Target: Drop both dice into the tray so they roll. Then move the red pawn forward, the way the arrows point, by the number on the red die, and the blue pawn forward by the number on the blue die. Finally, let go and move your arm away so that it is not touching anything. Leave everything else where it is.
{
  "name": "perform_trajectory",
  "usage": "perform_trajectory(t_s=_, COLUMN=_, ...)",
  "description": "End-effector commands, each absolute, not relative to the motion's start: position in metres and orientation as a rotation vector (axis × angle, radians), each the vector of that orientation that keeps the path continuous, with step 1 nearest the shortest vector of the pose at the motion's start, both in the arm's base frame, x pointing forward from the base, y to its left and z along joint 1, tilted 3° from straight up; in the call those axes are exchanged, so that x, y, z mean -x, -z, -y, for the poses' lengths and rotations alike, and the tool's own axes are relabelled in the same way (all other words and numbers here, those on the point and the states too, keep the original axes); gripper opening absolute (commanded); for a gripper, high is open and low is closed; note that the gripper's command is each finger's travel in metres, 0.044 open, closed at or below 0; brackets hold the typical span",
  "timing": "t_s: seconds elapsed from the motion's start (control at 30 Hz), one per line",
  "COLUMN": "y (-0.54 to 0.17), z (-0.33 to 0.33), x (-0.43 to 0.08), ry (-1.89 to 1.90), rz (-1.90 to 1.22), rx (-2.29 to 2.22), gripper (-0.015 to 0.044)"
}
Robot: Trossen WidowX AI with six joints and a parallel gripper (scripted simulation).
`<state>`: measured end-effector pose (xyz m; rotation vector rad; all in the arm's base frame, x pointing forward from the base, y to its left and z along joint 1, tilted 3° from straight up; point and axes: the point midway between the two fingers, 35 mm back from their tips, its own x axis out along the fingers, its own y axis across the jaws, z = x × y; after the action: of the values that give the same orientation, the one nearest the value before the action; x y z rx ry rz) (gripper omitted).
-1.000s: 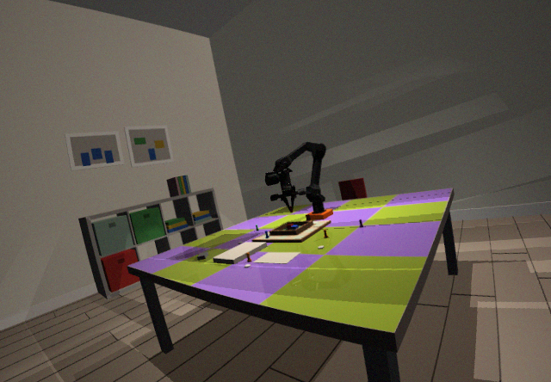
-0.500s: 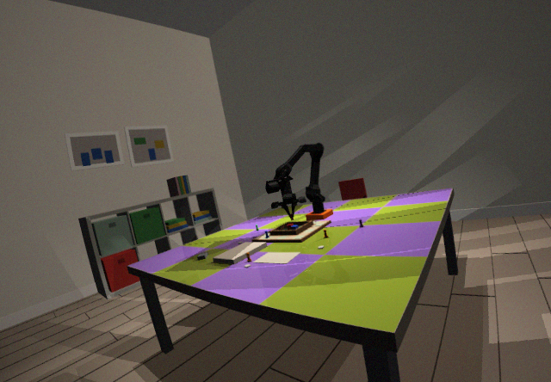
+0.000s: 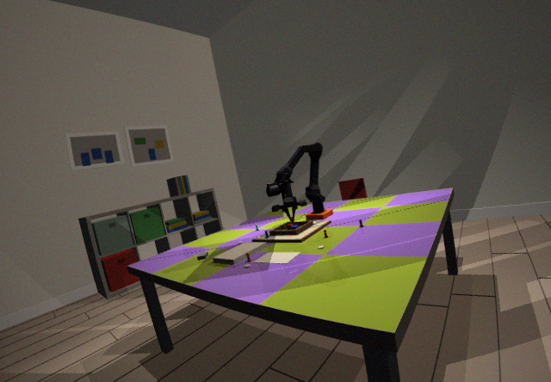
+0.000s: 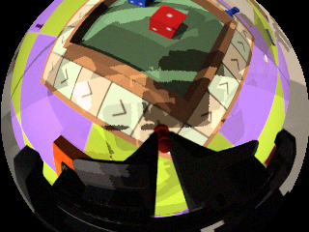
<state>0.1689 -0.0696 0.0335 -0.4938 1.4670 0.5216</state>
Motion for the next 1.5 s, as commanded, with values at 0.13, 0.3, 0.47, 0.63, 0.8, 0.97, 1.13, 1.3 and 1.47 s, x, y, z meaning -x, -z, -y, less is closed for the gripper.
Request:
perform_trajectory(t_s=0.13, y=-0.030, z=0.069, x=-0.169, ry=-0.523, rz=-1.468, rx=0.494, gripper=0.0079)
perform_trajectory(t_s=0.3, y=-0.030, z=0.069, x=-0.169, ry=-0.523, rz=-1.468, rx=0.494, gripper=0.0210)
perform_trajectory(t_s=0.47, y=-0.030, z=0.069, x=-0.169, ry=-0.523, rz=-1.468, rx=0.494, gripper=0.0341)
perform_trajectory(t_s=0.63, y=-0.053, z=0.070, x=-0.168, ry=-0.526, rz=-1.472, rx=0.489, gripper=0.0440)
perform_trajectory(t_s=0.8, y=-0.076, z=0.070, x=-0.165, ry=-0.529, rz=-1.476, rx=0.484, gripper=0.0440)
perform_trajectory(t_s=0.97, y=-0.083, z=0.073, x=-0.183, ry=-0.494, rz=-1.484, rx=0.450, gripper=0.0361)
perform_trajectory(t_s=1.13, y=-0.100, z=0.079, x=-0.244, ry=-0.378, rz=-1.503, rx=0.333, gripper=0.0230)
perform_trajectory(t_s=1.3, y=-0.105, z=0.076, x=-0.308, ry=-0.263, rz=-1.515, rx=0.214, gripper=0.0200)
perform_trajectory(t_s=1.47, y=-0.097, z=0.063, x=-0.370, ry=-0.149, rz=-1.522, rx=0.094, gripper=0.0200)
